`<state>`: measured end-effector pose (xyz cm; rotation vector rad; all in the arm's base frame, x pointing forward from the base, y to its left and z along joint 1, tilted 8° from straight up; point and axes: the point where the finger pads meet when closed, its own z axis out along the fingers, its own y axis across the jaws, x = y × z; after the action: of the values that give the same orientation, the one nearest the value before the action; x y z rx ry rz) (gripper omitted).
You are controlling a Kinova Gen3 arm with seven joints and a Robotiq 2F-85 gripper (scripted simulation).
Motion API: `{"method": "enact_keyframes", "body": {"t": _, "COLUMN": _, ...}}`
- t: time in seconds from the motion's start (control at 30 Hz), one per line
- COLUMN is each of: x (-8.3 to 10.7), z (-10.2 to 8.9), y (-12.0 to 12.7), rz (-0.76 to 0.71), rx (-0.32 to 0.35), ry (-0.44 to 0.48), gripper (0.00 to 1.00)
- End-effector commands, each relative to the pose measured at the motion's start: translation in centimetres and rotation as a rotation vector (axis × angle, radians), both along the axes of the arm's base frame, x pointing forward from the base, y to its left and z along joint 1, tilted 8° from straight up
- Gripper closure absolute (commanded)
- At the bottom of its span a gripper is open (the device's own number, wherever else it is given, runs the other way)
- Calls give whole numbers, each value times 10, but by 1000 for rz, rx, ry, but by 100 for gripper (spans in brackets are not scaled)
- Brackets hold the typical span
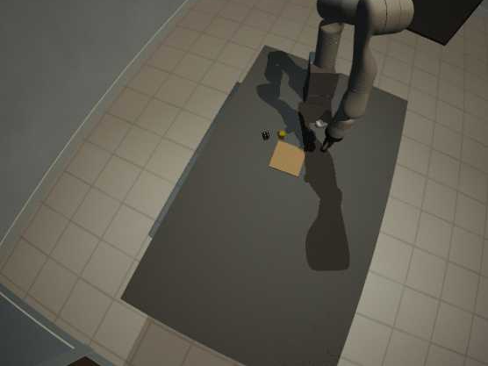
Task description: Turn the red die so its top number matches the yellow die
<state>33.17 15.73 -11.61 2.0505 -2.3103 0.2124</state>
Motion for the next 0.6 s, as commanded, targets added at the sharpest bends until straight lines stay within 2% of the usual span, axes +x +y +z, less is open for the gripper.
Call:
{"method": "enact_keyframes", "body": {"t": 0.0, "x": 2, "z": 1, "y": -2, "rz": 8, "rx": 1, "ry": 2, "gripper": 79}}
{"method": "enact_keyframes", "body": {"t": 0.23, "x": 8, "z": 1, "y": -12, "rz": 81, "rx": -3, "ry": 19, "gripper": 79}}
{"method": "enact_keyframes", "body": {"t": 0.57, "x": 36, "z": 4, "y": -56, "rz": 380, "rx": -14, "ry": 72, "gripper": 79}}
